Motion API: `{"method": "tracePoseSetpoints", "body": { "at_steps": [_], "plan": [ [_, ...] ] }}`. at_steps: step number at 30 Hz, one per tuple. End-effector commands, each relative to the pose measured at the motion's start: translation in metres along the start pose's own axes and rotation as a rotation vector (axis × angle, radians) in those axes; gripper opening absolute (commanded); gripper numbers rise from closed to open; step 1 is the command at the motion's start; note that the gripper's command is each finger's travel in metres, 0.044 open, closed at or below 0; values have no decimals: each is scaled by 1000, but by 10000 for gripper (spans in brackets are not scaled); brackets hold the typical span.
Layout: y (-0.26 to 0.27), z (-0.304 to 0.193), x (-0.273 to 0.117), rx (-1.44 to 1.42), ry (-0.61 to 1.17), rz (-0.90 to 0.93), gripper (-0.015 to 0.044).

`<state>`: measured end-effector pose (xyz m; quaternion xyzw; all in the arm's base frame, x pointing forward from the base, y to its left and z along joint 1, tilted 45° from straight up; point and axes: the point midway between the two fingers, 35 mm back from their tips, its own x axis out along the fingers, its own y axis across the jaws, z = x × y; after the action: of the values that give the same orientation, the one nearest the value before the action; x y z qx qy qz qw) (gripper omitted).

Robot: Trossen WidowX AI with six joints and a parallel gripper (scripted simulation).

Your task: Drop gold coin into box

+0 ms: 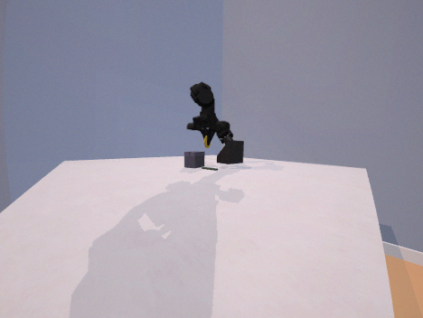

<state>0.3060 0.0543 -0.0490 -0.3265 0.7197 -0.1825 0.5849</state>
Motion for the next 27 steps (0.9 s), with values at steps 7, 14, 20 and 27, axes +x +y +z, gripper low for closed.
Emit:
{"method": "tracePoseSetpoints", "body": {
  "at_steps": [7,14,20,27],
  "plan": [
    [-27,-8,-2,0,-1,-2,0],
    [-44,-15,-2,0,0,-3,0],
    [-58,-21,-2,0,1,-4,0],
    [-75,-29,-1,0,2,-6,0]
  ]
}}
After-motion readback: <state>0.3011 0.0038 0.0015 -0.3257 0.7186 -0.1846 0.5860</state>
